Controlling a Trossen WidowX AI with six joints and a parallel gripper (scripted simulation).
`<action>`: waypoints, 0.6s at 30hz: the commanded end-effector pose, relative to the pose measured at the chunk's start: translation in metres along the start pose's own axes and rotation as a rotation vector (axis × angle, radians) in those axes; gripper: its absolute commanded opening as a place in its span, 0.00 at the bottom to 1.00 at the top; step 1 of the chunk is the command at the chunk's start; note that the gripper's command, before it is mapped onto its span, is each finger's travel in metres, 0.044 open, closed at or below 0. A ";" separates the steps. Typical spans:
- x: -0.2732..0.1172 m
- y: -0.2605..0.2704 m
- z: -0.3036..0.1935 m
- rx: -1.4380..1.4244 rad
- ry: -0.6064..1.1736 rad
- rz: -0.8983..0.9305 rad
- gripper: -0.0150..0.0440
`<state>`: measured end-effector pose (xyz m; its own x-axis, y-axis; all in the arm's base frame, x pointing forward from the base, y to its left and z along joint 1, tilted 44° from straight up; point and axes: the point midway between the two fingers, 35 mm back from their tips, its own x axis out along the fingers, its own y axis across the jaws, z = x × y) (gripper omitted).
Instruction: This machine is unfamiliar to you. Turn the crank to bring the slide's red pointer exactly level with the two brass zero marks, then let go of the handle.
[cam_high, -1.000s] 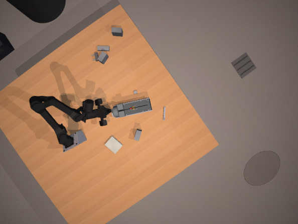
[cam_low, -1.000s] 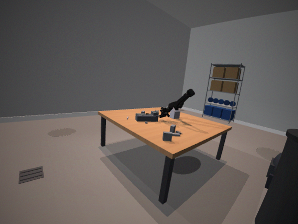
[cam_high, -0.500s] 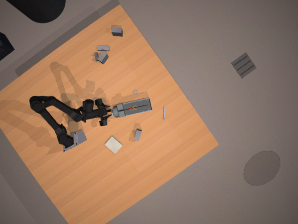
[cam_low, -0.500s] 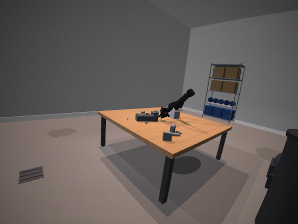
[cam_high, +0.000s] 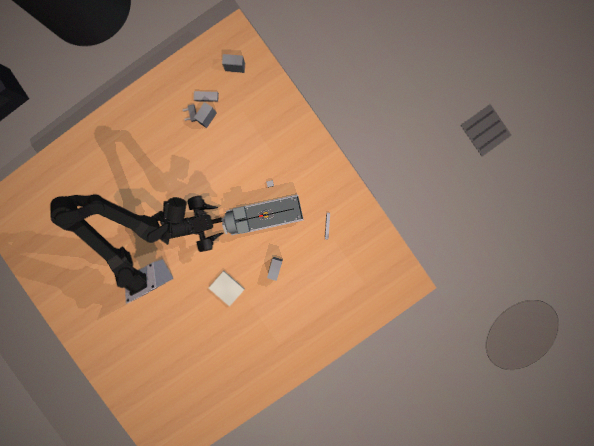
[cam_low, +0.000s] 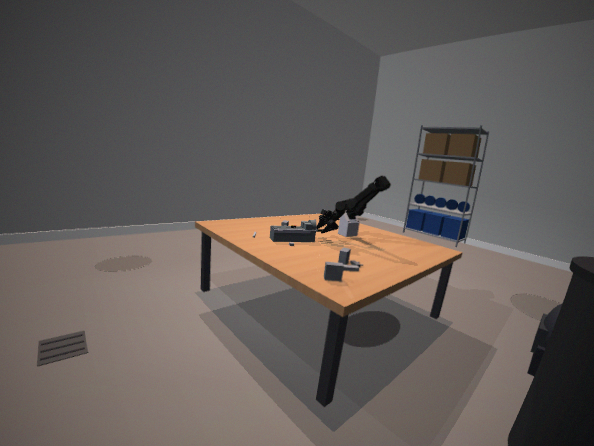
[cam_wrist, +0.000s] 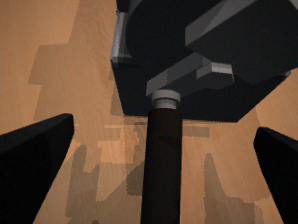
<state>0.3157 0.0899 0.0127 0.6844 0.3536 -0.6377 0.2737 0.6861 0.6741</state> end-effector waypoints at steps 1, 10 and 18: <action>-0.008 0.001 0.009 -0.004 -0.001 0.002 1.00; -0.023 0.001 0.024 -0.005 -0.002 0.002 1.00; -0.054 0.000 0.065 -0.008 0.000 -0.008 1.00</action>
<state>0.3216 0.0416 0.0582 0.6794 0.3490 -0.6455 0.2778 0.6919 0.6665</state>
